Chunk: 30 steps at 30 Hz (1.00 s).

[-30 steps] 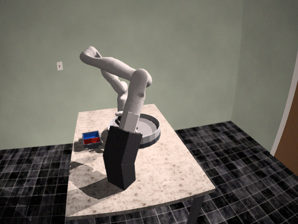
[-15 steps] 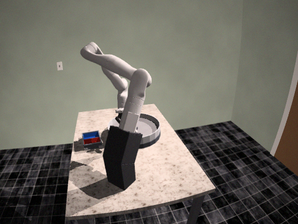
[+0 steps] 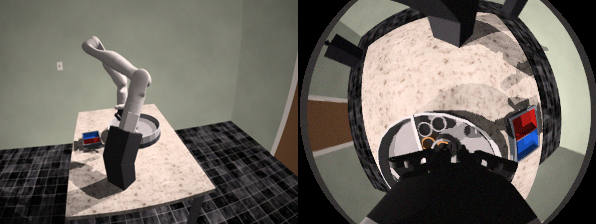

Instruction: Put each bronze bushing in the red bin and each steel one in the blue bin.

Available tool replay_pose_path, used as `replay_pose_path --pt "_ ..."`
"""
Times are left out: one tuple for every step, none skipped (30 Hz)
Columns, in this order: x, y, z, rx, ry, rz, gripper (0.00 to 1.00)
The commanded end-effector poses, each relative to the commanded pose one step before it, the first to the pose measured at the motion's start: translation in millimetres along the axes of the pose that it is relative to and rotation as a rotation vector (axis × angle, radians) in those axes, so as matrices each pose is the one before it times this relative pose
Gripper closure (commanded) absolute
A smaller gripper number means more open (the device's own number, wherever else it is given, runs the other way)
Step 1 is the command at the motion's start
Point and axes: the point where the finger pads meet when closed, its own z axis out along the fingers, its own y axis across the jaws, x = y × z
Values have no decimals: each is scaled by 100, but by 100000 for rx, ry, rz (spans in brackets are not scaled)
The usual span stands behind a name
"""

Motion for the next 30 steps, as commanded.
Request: replay_pose_path --pt "-43 168 -105 -412 -157 -71 100" --pt "0 0 0 0 0 0 100" --pt "0 0 0 0 0 0 100" --pt "-190 995 31 136 49 -1355 100" --pt "-217 1054 -3 -5 -3 -1398 100" --pt "-232 1051 -3 -5 -3 -1398 100" --pt "-246 1048 -3 -5 -3 -1398 100" --pt "-236 958 3 58 18 -1282 100" --pt "-26 85 -6 -63 -21 -116 100" --pt "0 0 0 0 0 0 100" --pt "0 0 0 0 0 0 100" --pt "0 0 0 0 0 0 100" --pt "-276 1040 -2 -5 -3 -1398 100" --pt "-290 1036 -2 -5 -3 -1398 100" --pt "-305 1032 -2 -5 -3 -1398 100" --pt "0 0 0 0 0 0 100" --pt "0 0 0 0 0 0 100" --pt "-319 1028 -2 -5 -3 -1398 100" --pt "-333 1023 -2 -5 -3 -1398 100" --pt "0 0 0 0 0 0 100" --pt "0 0 0 0 0 0 100" --pt "0 0 0 0 0 0 100" --pt "-348 1019 -2 -5 -3 -1398 100" --pt "-362 1014 -2 -5 -3 -1398 100" --pt "-376 1008 -2 -5 -3 -1398 100" --pt "-390 1003 -2 -5 -3 -1398 100" --pt "-404 998 -2 -5 -3 -1398 100" --pt "0 0 0 0 0 0 100" --pt "0 0 0 0 0 0 100" --pt "0 0 0 0 0 0 100"
